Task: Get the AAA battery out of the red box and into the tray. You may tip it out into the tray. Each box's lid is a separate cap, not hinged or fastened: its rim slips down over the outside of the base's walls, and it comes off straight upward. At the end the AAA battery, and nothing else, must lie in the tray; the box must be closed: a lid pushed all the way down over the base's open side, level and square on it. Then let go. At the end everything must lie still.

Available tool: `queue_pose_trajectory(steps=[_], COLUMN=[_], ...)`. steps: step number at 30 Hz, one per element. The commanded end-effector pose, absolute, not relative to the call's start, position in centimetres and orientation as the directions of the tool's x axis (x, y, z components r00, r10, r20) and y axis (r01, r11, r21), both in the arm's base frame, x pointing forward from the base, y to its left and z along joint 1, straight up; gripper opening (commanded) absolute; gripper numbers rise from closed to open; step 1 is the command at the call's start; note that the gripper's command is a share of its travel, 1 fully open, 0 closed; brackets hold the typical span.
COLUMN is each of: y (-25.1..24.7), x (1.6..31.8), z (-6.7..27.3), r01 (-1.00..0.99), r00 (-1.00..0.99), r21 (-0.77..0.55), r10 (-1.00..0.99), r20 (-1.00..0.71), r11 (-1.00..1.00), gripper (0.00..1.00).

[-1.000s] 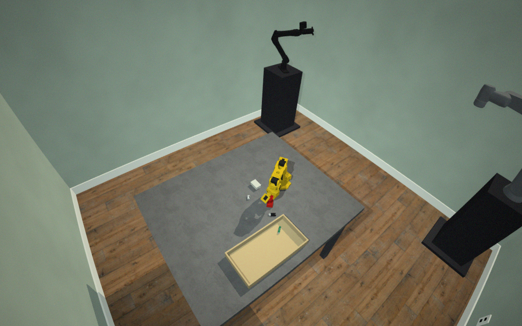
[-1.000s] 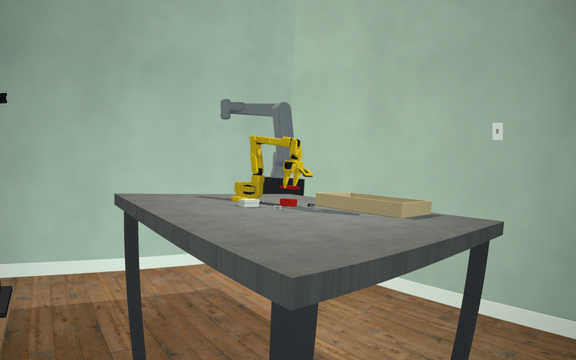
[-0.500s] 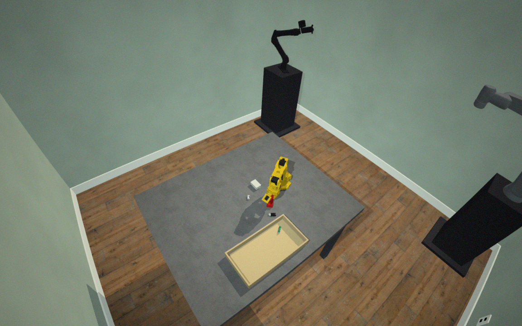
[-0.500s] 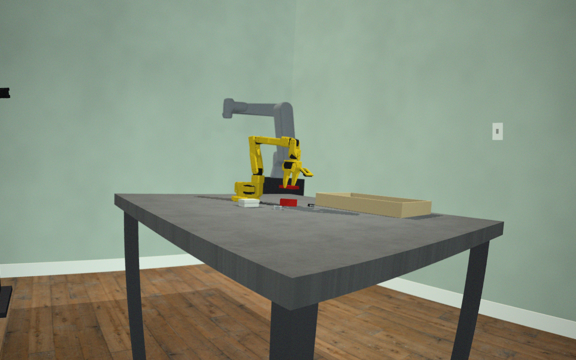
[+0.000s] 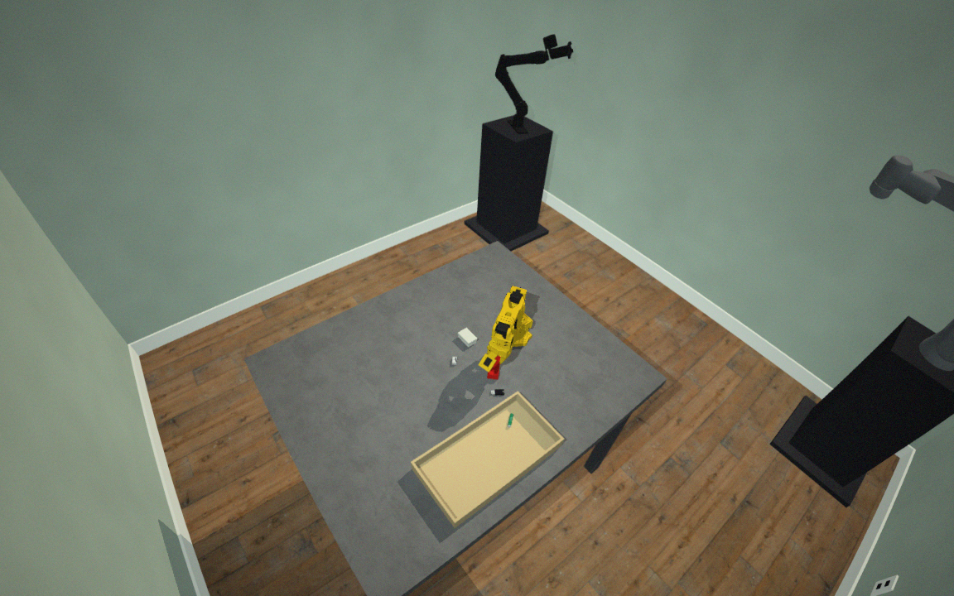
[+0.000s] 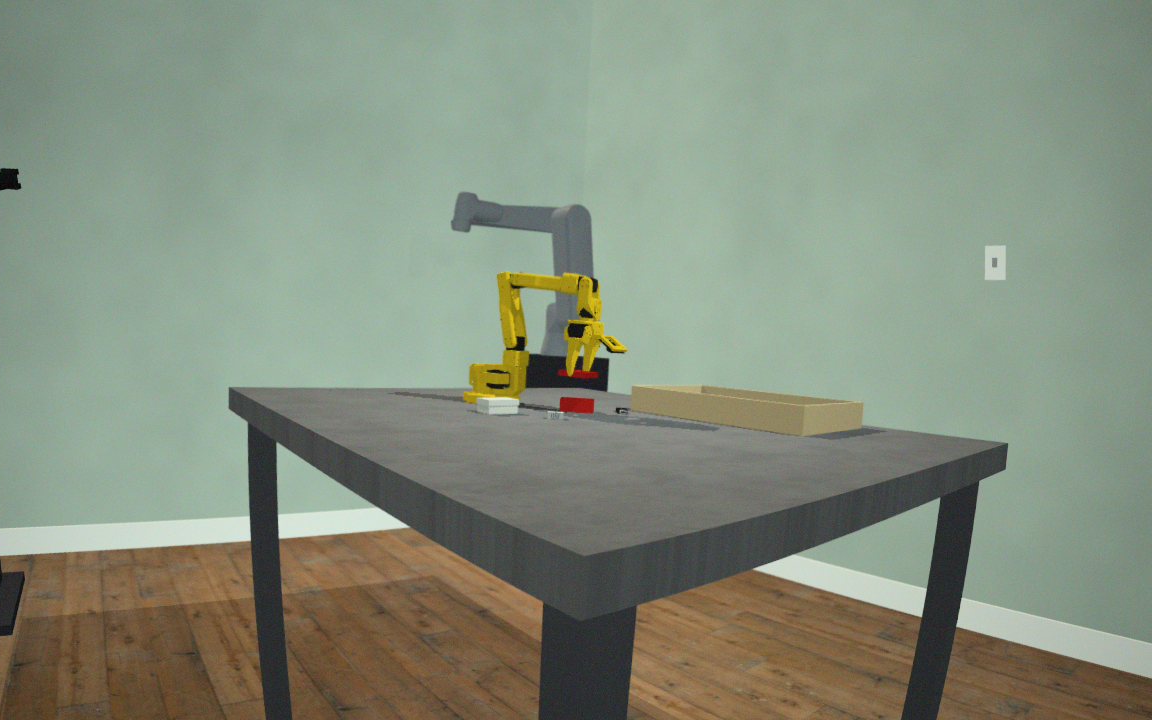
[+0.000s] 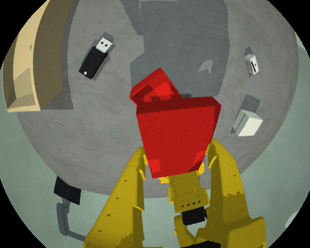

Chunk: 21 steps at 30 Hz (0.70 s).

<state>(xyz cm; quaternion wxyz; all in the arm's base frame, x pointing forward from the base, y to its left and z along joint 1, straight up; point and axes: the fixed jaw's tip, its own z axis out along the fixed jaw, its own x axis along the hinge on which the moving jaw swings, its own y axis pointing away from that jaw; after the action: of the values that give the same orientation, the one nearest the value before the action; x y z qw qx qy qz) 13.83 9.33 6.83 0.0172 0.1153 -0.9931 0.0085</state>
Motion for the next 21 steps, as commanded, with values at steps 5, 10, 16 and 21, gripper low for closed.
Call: queue_pose_trajectory(steps=[5,10,16,21], y=[9.42,9.42,9.41,9.39], x=[13.93,13.92,13.85,13.74], z=[7.42,7.42,7.42,7.43], r01=[-0.237,-0.241,-0.278,-0.333], r00=[-0.971,-0.971,-0.961,-0.943], r21=[0.0,0.0,0.0,0.0], r10=[-0.237,-0.241,-0.278,-0.333], r20=[0.0,0.0,0.0,0.0], r11=[0.971,0.971,0.961,0.943], gripper=[0.22,0.22,0.22,0.22])
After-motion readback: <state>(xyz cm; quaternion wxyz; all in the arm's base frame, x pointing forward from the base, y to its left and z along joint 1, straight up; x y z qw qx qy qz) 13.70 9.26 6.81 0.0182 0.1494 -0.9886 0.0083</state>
